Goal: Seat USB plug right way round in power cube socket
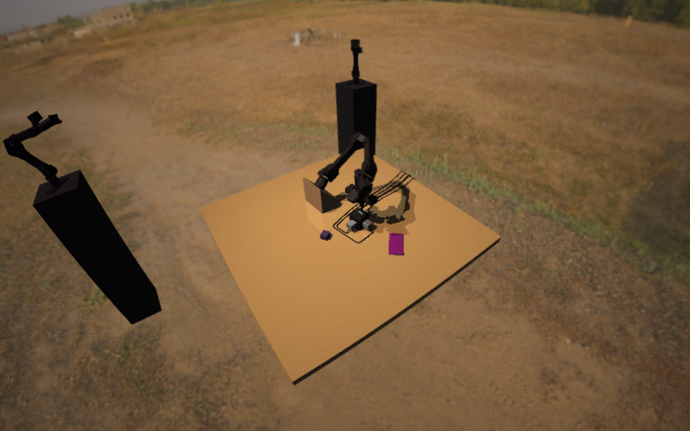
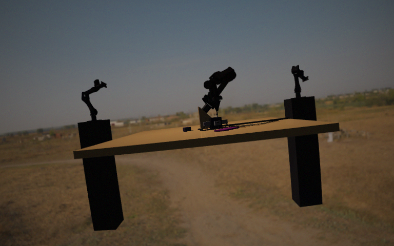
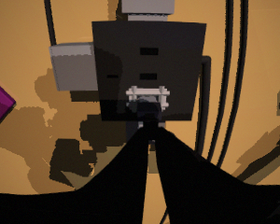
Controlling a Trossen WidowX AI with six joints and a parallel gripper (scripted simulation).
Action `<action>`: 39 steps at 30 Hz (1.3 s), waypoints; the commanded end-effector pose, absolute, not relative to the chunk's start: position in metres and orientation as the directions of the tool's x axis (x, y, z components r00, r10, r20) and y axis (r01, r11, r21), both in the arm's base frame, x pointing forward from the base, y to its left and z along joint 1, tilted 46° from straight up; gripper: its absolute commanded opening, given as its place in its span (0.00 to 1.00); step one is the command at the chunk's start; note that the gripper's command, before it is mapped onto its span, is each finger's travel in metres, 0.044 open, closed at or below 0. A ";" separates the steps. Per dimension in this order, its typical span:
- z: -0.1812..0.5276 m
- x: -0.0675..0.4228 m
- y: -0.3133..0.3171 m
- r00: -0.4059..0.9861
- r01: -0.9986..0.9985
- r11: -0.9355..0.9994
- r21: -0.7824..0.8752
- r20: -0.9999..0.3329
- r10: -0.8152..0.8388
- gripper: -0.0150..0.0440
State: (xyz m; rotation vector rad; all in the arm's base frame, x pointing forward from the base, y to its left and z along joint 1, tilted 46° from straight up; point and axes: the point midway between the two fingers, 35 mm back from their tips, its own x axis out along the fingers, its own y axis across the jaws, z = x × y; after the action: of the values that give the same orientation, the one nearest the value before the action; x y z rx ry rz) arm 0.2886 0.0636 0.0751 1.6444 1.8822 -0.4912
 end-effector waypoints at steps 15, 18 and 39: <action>0.073 0.288 0.067 -0.068 0.981 0.168 0.097 -0.638 0.767 0.25; 0.073 0.288 0.067 -0.068 0.981 0.168 0.097 -0.638 0.767 0.25; 0.071 0.288 0.069 -0.068 0.981 0.168 0.097 -0.638 0.767 0.25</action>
State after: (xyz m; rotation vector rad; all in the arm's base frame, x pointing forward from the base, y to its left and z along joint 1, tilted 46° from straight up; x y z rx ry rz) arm 0.2883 0.0670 0.0719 1.6448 1.8822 -0.4906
